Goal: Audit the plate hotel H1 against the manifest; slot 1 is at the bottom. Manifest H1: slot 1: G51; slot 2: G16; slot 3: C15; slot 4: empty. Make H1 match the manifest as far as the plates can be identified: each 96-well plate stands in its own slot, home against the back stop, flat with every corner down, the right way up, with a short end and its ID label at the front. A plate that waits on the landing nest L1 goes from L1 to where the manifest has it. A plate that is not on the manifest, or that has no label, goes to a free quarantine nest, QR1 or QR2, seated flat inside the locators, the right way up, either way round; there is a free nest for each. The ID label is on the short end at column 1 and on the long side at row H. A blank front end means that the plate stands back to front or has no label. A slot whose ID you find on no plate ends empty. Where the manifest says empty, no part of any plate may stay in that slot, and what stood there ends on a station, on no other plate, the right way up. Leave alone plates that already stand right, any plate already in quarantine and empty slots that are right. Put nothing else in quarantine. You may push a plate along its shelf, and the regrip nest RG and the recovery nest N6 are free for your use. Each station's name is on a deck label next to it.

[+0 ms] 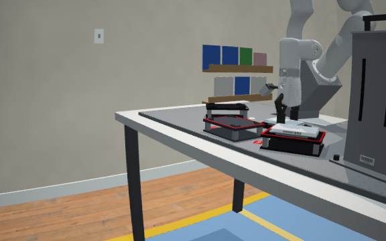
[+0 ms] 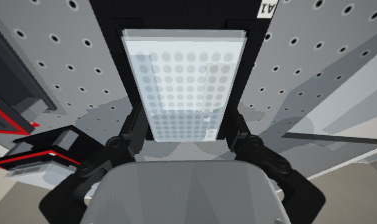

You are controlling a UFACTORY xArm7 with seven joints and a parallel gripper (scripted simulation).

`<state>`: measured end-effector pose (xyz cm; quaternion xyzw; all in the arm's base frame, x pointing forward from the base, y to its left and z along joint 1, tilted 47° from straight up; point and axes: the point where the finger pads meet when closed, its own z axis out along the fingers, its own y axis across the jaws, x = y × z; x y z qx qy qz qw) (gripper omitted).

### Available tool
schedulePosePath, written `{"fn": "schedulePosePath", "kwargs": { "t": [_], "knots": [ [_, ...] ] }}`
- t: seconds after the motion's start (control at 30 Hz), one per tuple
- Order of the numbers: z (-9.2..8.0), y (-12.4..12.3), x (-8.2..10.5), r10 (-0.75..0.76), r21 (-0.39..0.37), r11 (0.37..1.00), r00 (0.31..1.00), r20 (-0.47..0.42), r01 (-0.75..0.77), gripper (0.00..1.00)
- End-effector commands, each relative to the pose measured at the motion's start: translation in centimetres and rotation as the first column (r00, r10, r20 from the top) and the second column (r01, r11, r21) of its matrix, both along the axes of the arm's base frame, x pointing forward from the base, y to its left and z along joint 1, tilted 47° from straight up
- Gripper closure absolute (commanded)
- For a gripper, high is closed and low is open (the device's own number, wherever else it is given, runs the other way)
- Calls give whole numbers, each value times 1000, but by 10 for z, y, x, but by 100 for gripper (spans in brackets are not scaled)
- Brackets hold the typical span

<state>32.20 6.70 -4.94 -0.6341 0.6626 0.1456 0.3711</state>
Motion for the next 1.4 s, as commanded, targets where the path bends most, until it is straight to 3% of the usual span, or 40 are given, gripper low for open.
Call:
{"fn": "schedulePosePath", "kwargs": {
  "t": [0.0, 0.3, 0.33, 1.37],
  "knots": [
    [0, -1, 0, -2, -1, 1000, 1000, 1, 2, 0],
    [0, -1, 0, -2, -1, 1000, 1000, 1, 2, 0],
    [0, -1, 0, -2, -1, 1000, 1000, 1, 2, 100],
    [0, -1, 0, -2, -1, 1000, 1000, 1, 2, 100]
  ]
}}
